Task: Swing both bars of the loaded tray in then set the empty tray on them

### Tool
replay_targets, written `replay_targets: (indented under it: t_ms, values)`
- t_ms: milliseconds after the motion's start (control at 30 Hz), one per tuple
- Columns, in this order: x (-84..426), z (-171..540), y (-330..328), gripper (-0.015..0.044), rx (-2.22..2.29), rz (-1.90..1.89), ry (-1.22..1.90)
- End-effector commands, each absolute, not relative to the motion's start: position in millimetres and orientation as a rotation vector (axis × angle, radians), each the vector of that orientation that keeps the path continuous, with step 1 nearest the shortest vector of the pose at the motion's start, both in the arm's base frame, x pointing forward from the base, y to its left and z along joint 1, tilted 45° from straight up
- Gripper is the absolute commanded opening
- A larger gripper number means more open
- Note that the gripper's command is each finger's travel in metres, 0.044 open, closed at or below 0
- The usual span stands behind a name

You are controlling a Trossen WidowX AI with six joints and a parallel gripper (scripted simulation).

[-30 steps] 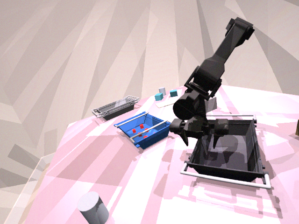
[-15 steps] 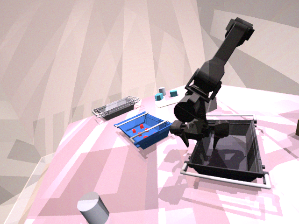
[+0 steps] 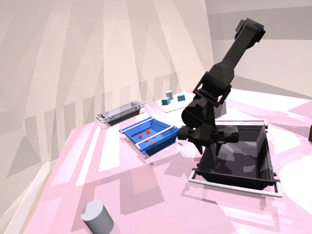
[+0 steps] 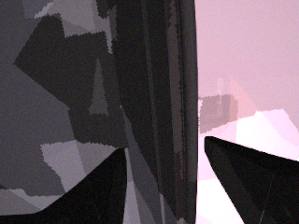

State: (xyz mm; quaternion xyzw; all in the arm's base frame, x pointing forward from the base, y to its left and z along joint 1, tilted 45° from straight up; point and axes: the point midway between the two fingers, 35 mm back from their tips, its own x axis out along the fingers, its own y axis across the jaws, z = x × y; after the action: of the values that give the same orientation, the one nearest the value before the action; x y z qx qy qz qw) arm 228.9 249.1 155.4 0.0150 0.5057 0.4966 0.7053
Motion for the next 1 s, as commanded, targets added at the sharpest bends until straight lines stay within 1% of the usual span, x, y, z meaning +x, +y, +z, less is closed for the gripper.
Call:
replay_targets:
  t_ms: [0, 967]
  values:
    - [229.4, 153.0, 249.1, 0.0207, 0.034, 1.096, 1.133]
    - [229.6, 153.7, 248.4, 0.0013, 0.034, 1.096, 1.133]
